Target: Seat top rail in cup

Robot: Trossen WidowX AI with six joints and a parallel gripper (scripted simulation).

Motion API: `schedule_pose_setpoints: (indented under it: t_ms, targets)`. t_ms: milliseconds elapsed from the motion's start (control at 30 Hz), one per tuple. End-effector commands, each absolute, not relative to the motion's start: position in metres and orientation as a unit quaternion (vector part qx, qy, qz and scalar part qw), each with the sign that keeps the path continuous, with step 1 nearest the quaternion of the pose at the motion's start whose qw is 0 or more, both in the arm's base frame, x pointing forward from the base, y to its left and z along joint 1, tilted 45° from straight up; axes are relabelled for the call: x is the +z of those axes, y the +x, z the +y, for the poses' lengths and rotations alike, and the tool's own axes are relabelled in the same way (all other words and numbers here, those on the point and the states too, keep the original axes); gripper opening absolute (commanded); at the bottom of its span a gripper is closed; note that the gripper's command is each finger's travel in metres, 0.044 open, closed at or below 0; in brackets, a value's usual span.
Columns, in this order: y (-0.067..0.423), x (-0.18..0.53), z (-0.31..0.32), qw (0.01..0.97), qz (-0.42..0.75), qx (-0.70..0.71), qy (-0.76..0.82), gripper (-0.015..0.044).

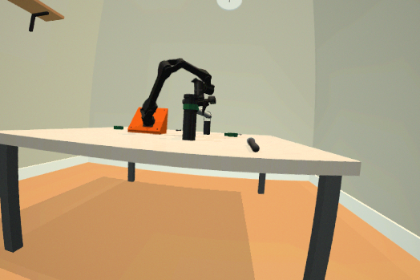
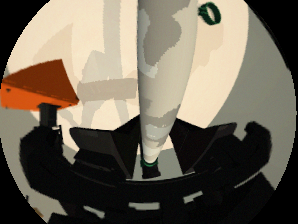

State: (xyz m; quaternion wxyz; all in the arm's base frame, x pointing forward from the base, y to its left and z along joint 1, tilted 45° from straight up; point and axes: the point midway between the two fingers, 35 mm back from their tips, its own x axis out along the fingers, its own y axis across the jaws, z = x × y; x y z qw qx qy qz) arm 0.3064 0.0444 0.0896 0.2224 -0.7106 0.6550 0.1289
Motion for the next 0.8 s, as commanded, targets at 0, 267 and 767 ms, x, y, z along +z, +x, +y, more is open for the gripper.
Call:
schedule_pose_setpoints:
  t_ms: [0,267,767]
  targets:
    - [0.3067,0.0949,0.0434,0.221,0.652,0.127,-0.714,0.0]
    - [0.3067,0.0949,0.0434,0.221,0.652,0.127,-0.714,0.0]
    - [0.3065,0.0909,0.0442,0.222,0.654,0.128,-0.712,0.0]
